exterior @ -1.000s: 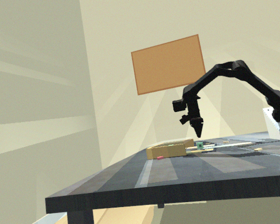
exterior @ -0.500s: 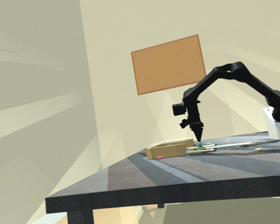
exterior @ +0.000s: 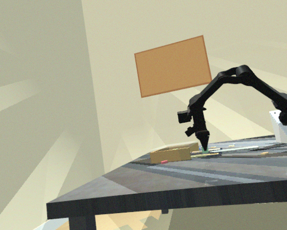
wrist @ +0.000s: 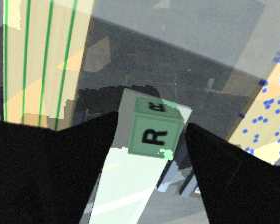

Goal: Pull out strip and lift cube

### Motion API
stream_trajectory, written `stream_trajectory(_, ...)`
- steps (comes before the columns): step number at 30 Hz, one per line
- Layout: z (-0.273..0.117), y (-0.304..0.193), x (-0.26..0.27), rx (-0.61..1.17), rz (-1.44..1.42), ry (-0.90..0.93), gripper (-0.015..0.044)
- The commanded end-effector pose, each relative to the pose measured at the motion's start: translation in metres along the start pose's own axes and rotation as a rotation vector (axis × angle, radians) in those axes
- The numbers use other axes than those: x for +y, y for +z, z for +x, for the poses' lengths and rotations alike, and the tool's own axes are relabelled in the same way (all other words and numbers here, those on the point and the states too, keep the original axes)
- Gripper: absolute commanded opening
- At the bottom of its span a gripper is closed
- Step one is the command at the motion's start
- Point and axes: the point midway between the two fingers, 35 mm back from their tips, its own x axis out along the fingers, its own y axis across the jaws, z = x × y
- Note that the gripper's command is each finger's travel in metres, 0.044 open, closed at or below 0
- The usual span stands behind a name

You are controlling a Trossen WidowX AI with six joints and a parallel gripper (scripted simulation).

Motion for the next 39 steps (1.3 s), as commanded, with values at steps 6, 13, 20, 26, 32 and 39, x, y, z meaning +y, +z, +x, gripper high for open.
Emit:
stream_trajectory(6,0.004,0.0,0.0,0.001,0.0,0.001,0.0171)
stream_trajectory(13,0.004,0.0,0.0,0.001,0.0,0.001,0.0105)
stream_trajectory(20,-0.004,-0.01,-0.001,0.001,0.002,0.0,0.0)
stream_trajectory(26,-0.023,-0.036,-0.005,0.001,0.006,0.0,0.0)
stream_trajectory(32,-0.037,-0.06,-0.006,0.001,0.01,0.002,0.0)
stream_trajectory(39,-0.038,-0.07,-0.008,0.002,0.011,0.002,0.0)
